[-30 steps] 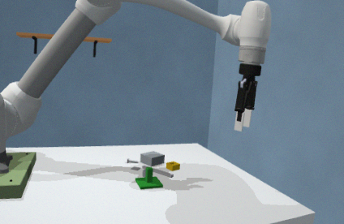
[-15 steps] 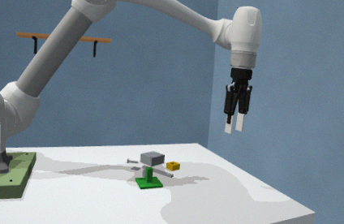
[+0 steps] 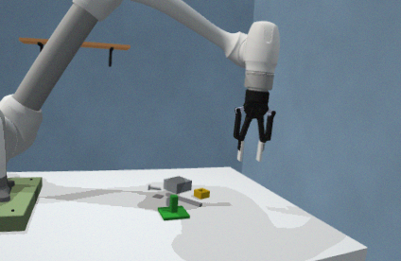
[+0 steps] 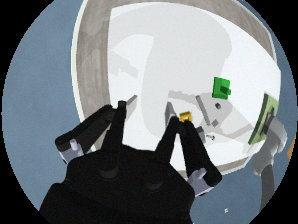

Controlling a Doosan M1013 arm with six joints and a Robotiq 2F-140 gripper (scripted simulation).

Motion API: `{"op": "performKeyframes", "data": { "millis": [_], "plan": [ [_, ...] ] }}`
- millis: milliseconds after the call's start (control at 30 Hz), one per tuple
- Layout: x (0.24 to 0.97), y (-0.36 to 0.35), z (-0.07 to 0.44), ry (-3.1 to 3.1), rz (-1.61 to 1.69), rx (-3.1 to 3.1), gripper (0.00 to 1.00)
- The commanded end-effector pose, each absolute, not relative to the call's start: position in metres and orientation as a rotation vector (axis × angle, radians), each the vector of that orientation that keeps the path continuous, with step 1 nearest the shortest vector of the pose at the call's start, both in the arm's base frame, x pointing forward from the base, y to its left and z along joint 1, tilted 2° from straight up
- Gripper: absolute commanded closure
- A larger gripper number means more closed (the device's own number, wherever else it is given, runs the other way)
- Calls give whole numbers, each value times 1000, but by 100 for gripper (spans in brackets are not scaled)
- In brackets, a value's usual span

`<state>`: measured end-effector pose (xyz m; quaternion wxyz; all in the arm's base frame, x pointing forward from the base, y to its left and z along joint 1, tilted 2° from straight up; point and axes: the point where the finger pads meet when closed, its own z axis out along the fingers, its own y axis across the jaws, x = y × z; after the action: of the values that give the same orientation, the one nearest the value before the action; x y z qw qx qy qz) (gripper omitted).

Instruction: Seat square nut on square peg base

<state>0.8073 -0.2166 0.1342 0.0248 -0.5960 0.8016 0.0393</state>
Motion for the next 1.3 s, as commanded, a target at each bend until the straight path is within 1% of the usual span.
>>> {"op": "performKeyframes", "data": {
  "millis": [0,267,333,400,667,833,1267],
  "plan": [
    [784,-182,117,2734,89,-1496,60],
    [747,-139,94,2957,81,-1029,60],
    [747,-139,94,2957,81,-1029,60],
    [739,-131,89,3029,65,-822,60],
    [713,-106,75,3109,52,-474,60],
    [704,-99,71,3125,47,-366,60],
    [701,-96,70,3130,46,-327,60]
  ]
}}
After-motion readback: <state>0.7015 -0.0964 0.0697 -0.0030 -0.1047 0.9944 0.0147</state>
